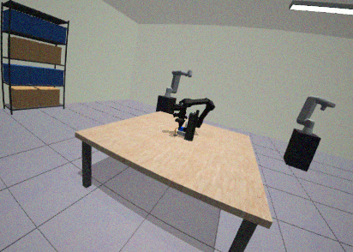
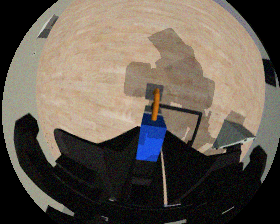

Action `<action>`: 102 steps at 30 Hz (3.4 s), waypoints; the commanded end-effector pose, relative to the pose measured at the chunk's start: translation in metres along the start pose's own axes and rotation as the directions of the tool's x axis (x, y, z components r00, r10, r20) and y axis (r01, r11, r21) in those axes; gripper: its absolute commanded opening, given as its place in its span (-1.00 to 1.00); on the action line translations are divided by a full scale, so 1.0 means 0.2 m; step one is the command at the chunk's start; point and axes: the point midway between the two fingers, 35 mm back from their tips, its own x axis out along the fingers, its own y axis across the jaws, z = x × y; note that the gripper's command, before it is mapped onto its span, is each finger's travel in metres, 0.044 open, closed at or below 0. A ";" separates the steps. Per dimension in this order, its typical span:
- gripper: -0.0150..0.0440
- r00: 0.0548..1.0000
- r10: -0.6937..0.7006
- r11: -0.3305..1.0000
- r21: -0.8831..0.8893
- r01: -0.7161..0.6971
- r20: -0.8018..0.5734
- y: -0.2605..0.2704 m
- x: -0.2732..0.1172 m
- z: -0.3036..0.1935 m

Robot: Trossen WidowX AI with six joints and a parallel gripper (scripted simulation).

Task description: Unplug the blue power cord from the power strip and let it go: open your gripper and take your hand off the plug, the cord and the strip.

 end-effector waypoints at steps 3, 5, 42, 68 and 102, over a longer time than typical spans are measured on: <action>-0.49 0.999 0.006 1.000 -0.004 -0.006 0.032 0.01 -0.02 0.11; -0.49 0.999 0.006 1.000 -0.004 -0.006 0.032 0.01 -0.02 0.13; 0.05 1.000 0.004 1.000 -0.006 -0.004 0.030 0.01 -0.05 0.22; 0.05 1.000 0.008 1.000 0.000 -0.008 0.028 0.00 -0.06 0.08; -0.40 1.000 0.004 1.000 -0.006 -0.004 0.031 0.00 -0.01 0.02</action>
